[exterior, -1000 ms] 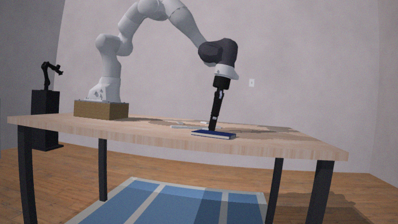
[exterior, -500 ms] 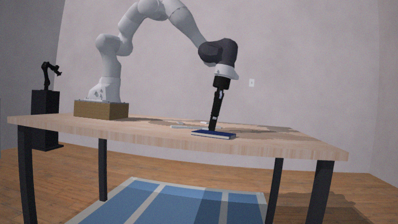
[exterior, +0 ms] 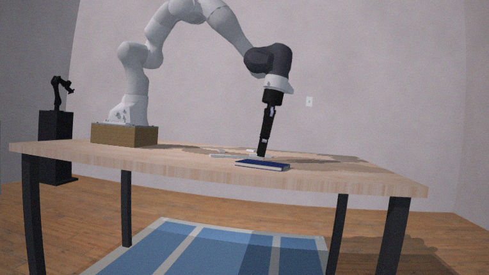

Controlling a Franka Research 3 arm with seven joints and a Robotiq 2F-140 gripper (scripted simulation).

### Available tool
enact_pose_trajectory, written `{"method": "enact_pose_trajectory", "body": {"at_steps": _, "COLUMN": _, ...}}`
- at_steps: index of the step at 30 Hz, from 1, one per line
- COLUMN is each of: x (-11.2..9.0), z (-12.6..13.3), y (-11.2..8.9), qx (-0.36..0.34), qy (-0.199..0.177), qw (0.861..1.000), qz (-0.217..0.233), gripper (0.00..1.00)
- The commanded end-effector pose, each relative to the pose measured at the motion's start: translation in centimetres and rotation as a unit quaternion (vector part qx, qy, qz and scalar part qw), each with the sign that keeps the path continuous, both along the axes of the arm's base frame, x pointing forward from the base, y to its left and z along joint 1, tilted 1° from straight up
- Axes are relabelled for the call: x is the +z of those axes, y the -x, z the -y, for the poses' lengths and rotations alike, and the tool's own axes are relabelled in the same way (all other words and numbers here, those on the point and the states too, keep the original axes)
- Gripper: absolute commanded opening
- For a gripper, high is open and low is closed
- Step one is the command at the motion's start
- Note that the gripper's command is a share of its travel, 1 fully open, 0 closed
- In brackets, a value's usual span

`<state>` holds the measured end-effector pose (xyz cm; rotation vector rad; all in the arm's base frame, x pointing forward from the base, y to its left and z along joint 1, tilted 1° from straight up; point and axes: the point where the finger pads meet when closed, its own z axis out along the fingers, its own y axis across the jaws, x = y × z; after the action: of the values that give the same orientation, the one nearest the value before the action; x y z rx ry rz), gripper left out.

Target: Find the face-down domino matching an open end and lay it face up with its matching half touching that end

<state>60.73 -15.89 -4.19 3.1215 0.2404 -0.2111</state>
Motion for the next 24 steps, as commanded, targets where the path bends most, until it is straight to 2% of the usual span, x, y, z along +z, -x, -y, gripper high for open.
{"method": "enact_pose_trajectory", "body": {"at_steps": 1, "x": 1.6, "z": -0.1, "y": 0.1, "qx": -0.001, "qy": -0.002, "qw": 1.0, "qz": -0.002, "gripper": 0.22}}
{"method": "enact_pose_trajectory", "body": {"at_steps": 6, "x": 4.5, "z": 0.0, "y": 0.1, "qx": -0.001, "qy": -0.002, "qw": 1.0, "qz": -0.002, "gripper": 0.22}}
{"method": "enact_pose_trajectory", "body": {"at_steps": 8, "x": 4.5, "z": 0.0, "y": 0.1, "qx": -0.001, "qy": -0.002, "qw": 1.0, "qz": -0.002, "gripper": 0.22}}
{"method": "enact_pose_trajectory", "body": {"at_steps": 16, "x": 8.9, "z": 0.0, "y": 0.1, "qx": -0.001, "qy": -0.002, "qw": 1.0, "qz": -0.002, "gripper": 0.22}}
{"method": "enact_pose_trajectory", "body": {"at_steps": 20, "x": 10.1, "z": 0.0, "y": 0.1, "qx": -0.001, "qy": -0.002, "qw": 1.0, "qz": -0.002, "gripper": 0.22}}
{"method": "enact_pose_trajectory", "body": {"at_steps": 24, "x": 10.4, "z": 0.0, "y": 0.1, "qx": -0.001, "qy": -0.002, "qw": 1.0, "qz": -0.002, "gripper": 0.22}}
